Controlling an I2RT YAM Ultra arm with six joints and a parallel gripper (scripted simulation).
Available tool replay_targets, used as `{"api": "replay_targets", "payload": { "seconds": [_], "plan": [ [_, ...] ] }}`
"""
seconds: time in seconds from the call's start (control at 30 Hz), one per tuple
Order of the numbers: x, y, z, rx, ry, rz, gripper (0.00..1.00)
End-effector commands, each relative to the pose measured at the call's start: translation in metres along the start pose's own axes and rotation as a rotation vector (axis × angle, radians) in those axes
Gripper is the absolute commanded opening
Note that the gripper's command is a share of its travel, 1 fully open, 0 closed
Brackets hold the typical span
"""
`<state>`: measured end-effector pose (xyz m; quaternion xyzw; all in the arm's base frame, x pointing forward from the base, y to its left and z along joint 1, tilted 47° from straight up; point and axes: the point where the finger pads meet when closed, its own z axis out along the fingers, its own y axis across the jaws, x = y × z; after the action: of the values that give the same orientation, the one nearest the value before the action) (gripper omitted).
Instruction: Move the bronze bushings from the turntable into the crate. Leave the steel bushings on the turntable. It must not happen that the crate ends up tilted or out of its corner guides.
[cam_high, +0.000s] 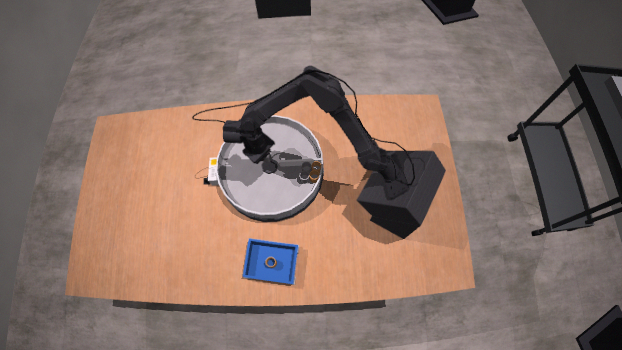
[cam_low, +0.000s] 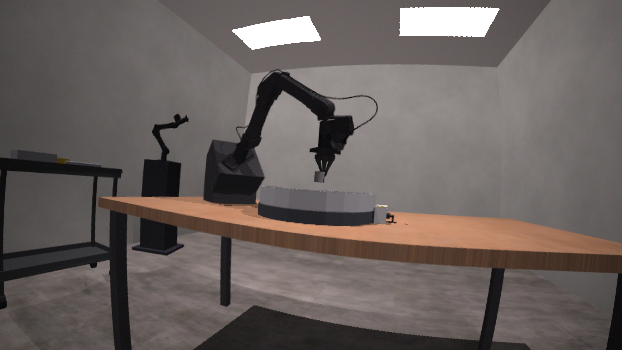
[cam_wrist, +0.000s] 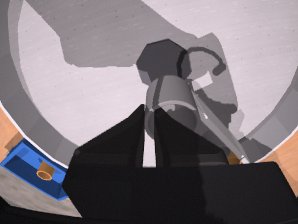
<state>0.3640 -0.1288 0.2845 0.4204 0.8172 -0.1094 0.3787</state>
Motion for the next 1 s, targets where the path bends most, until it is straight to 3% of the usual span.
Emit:
{"api": "replay_targets", "payload": {
  "seconds": [0.0, 0.43, 0.57, 0.97],
  "plan": [
    [-0.011, 0.001, -0.014, -0.023, -0.027, 0.010, 0.00],
    [-0.014, 0.001, -0.018, -0.034, -0.041, 0.018, 0.00],
    [-0.002, -0.002, -0.009, -0.018, -0.020, 0.006, 0.00],
    [-0.007, -0.001, -0.013, -0.025, -0.030, 0.011, 0.00]
  ]
}}
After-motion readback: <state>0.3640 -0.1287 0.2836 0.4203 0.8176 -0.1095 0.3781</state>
